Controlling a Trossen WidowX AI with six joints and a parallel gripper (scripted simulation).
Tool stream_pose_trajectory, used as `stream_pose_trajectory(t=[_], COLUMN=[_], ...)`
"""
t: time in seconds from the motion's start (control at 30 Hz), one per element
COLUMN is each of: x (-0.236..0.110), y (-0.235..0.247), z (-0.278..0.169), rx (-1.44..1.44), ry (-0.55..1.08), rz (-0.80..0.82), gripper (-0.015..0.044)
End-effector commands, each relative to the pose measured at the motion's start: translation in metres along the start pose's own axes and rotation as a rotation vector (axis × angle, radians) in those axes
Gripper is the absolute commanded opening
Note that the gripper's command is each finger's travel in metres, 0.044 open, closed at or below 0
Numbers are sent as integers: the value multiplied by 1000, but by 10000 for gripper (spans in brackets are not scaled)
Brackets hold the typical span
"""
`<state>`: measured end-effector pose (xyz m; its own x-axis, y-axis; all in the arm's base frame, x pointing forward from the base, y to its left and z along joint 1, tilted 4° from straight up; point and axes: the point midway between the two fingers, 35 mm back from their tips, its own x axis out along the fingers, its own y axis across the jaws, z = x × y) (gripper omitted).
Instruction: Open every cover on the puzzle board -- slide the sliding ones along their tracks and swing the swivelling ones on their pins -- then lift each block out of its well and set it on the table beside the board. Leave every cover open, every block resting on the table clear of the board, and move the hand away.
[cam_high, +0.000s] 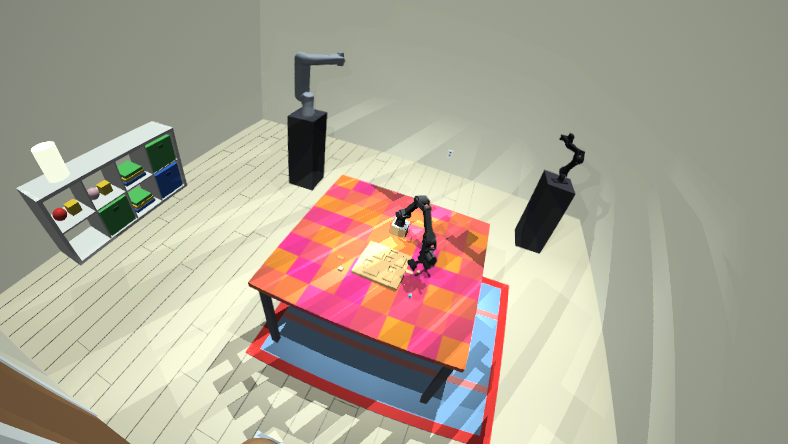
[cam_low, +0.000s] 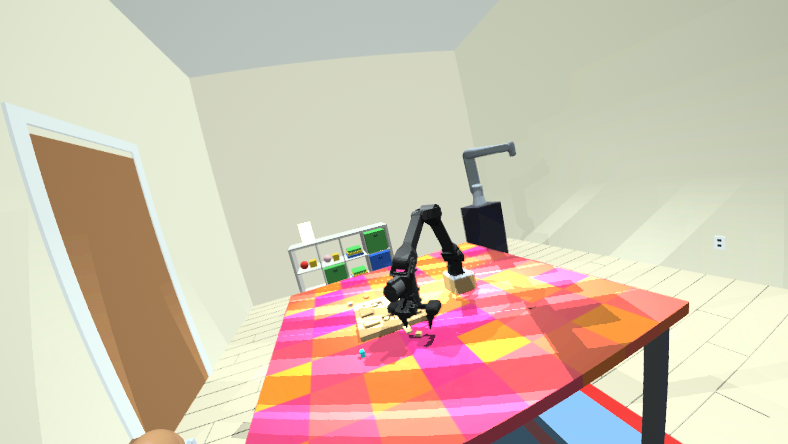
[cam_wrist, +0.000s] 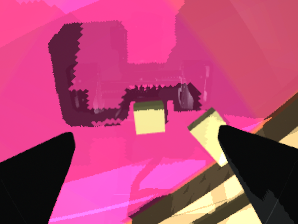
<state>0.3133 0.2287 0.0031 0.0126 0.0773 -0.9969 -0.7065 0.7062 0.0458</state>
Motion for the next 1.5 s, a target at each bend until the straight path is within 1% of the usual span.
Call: stream_pose_trajectory(t=[0.0, 0.43, 0.53, 0.63, 1.1, 1.47], x=[-14, -53, -57, -57, -58, -58], y=[0, 0, 0, -7, -74, -116], z=[2, 0, -1, -5, -54, -103], rx=[-2, 0, 0, 60, 635, 1114], ry=[-7, -4, -4, -3, 1, 1], rz=[1, 3, 3, 2, -8, -15], gripper=[440, 440, 440, 361, 0, 0])
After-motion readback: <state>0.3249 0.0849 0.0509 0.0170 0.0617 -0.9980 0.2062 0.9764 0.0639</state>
